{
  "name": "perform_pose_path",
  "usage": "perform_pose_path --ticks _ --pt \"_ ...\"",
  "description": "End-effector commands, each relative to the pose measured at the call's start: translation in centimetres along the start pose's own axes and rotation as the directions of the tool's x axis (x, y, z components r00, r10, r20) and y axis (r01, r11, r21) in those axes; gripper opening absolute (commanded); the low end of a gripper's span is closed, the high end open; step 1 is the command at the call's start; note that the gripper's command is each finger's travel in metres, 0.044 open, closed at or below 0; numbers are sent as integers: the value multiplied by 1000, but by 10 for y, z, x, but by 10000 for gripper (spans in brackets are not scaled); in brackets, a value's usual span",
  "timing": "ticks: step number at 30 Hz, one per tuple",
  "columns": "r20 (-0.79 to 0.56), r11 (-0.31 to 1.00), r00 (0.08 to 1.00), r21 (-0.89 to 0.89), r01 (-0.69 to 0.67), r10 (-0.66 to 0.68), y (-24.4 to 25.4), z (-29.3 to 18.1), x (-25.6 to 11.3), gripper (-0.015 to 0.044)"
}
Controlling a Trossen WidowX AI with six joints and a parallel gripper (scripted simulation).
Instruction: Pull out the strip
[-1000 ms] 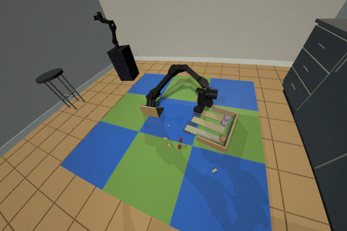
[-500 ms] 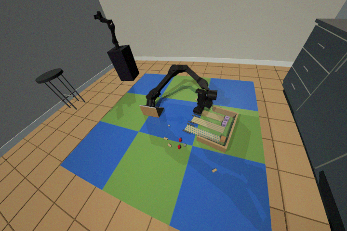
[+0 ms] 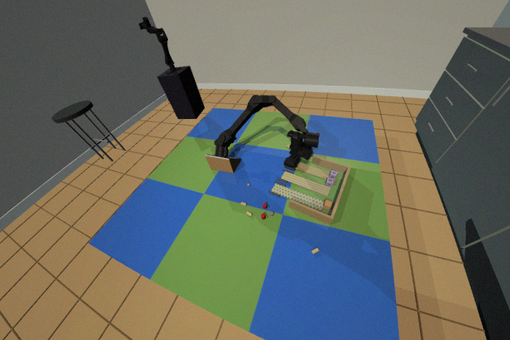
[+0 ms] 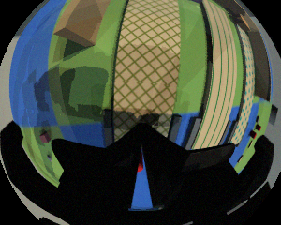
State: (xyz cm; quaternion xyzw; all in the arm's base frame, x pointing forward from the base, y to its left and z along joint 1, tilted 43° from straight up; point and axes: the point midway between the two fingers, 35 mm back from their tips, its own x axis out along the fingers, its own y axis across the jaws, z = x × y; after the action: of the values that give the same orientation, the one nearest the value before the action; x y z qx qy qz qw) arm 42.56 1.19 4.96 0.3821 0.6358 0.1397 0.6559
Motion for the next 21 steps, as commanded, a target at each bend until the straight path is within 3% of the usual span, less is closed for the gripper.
perform_pose_path --ticks 1,21 --pt "-1 1000 1000 5 -1 1 0 0 1 0" --pt "-1 1000 1000 5 -1 1 0 0 3 0"
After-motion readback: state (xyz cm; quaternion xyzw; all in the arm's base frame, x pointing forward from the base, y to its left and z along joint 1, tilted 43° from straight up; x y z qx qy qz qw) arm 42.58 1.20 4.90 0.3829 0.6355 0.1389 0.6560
